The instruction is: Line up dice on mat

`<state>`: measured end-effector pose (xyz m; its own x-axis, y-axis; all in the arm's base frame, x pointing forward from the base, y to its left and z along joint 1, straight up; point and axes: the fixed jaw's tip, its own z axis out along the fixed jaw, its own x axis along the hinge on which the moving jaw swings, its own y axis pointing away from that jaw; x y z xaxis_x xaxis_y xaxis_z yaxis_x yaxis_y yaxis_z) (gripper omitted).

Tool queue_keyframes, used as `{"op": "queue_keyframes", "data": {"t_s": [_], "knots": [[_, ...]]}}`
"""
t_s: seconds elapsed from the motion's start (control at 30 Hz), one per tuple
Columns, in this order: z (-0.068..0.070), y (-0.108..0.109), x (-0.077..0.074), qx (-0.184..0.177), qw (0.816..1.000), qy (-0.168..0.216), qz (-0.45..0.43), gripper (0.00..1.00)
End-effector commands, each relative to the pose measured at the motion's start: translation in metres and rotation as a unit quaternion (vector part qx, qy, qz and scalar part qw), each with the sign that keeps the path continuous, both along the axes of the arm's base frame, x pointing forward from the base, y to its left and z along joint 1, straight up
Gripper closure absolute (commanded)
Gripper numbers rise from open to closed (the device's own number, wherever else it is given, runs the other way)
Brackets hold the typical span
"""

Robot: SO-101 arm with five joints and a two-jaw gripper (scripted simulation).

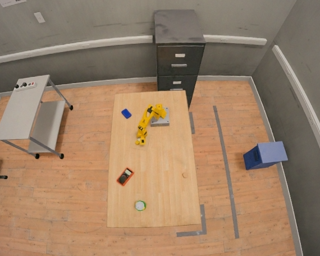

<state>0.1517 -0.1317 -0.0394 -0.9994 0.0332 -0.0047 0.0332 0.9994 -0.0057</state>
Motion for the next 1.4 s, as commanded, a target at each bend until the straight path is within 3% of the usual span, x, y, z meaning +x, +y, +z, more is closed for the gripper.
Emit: {"op": "queue_keyframes", "data": {"t_s": [0.0,0.67,1.37], "knots": [[0.001,0.002,-0.004,0.009,1.000,0.008,-0.009,0.67],[0.054,0.002,-0.004,0.009,1.000,0.008,-0.009,0.67],[0.056,0.002,-0.004,0.009,1.000,0.008,-0.009,0.67]]}}
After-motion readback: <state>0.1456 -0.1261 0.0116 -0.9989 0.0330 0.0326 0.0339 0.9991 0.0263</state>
